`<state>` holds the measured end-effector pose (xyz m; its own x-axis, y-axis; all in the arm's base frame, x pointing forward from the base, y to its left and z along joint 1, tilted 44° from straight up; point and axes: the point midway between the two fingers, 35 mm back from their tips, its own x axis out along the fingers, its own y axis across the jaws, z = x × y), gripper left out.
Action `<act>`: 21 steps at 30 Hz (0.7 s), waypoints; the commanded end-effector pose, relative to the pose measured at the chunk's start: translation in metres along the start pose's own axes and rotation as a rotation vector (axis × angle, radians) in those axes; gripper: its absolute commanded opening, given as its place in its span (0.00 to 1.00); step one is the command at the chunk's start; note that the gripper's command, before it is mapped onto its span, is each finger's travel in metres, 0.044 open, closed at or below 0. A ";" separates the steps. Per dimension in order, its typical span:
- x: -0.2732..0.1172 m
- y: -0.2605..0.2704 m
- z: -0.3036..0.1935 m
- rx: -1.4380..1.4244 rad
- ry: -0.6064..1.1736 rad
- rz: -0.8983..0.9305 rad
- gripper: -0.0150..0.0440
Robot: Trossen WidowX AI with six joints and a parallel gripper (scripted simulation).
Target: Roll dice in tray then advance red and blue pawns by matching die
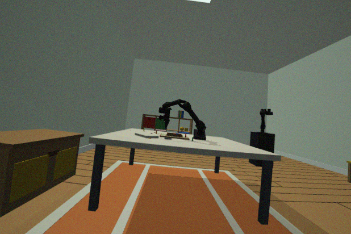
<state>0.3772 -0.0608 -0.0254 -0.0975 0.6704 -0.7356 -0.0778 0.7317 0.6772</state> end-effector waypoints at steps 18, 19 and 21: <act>0.043 0.008 0.016 -0.001 -0.009 0.011 0.25; 0.043 0.008 0.016 -0.001 -0.009 0.011 0.25; 0.044 0.008 0.016 -0.001 -0.009 0.011 0.25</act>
<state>0.3894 -0.0260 -0.0503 -0.0912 0.6752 -0.7320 -0.0850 0.7271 0.6813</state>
